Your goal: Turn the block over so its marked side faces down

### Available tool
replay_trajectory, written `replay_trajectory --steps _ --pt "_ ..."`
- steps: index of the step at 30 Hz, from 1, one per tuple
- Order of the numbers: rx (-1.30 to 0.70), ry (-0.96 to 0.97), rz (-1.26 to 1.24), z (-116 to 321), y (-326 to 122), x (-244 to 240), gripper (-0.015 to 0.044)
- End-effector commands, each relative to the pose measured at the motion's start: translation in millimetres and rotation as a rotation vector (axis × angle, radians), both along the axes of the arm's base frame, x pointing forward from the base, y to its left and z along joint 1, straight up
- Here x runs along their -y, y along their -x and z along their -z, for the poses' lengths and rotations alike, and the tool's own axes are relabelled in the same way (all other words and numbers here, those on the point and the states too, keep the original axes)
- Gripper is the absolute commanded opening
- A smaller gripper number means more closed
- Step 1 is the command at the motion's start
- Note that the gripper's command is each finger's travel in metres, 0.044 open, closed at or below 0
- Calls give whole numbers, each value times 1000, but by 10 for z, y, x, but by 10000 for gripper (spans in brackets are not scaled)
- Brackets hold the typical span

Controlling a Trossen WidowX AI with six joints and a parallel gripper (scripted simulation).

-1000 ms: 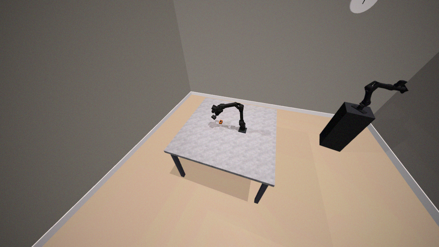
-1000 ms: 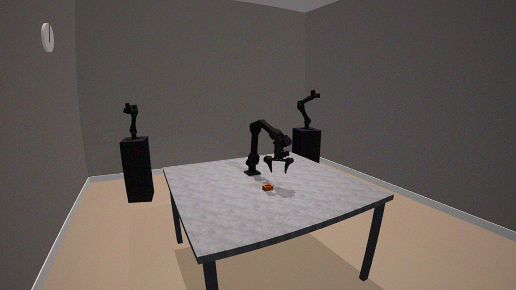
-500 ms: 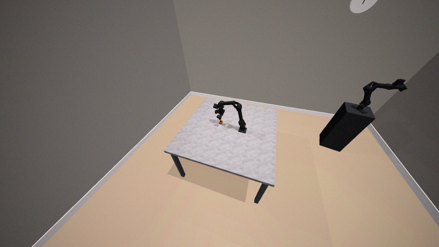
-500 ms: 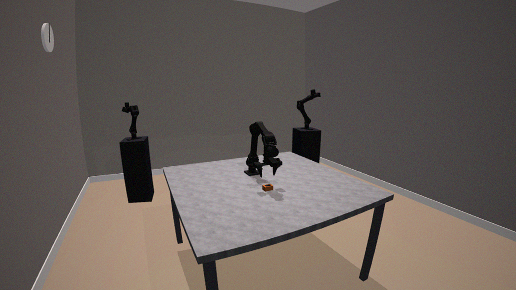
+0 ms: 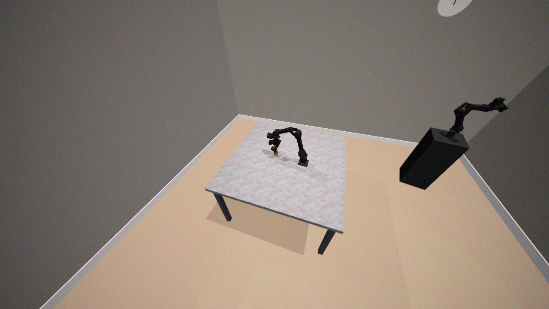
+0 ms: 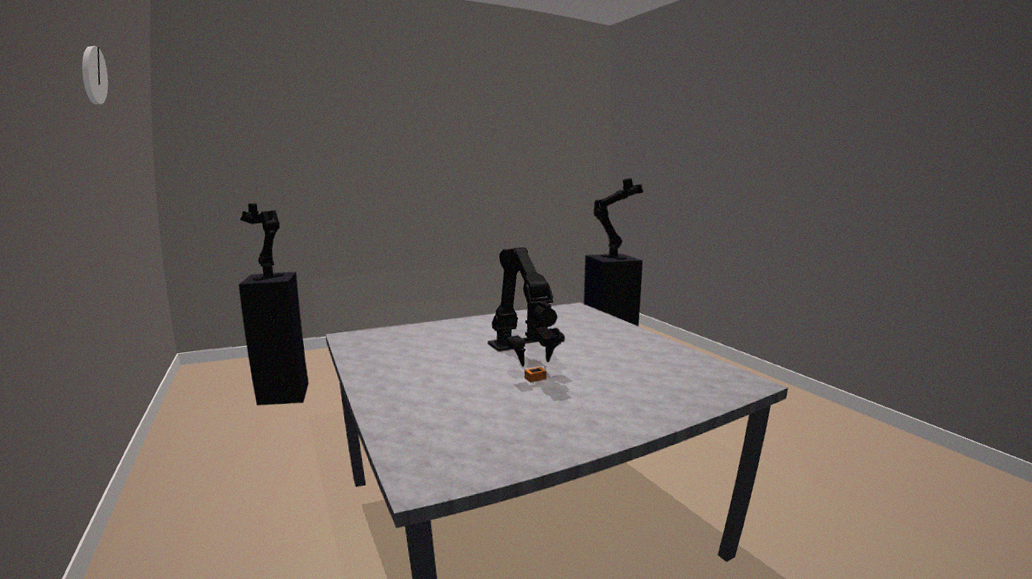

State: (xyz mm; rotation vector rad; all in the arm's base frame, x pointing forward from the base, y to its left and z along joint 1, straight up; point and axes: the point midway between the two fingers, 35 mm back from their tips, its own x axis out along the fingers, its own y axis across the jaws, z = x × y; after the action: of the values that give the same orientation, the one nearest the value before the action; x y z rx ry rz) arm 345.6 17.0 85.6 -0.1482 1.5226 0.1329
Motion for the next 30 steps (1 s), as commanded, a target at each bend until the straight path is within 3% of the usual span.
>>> replay_trajectory --steps 1,23,30 --pt "-7 -4 -6 75 10 -7 440" --pt "-8 -4 -6 399 -1 -6 440" --pt "-8 -4 -6 399 -1 -6 276"
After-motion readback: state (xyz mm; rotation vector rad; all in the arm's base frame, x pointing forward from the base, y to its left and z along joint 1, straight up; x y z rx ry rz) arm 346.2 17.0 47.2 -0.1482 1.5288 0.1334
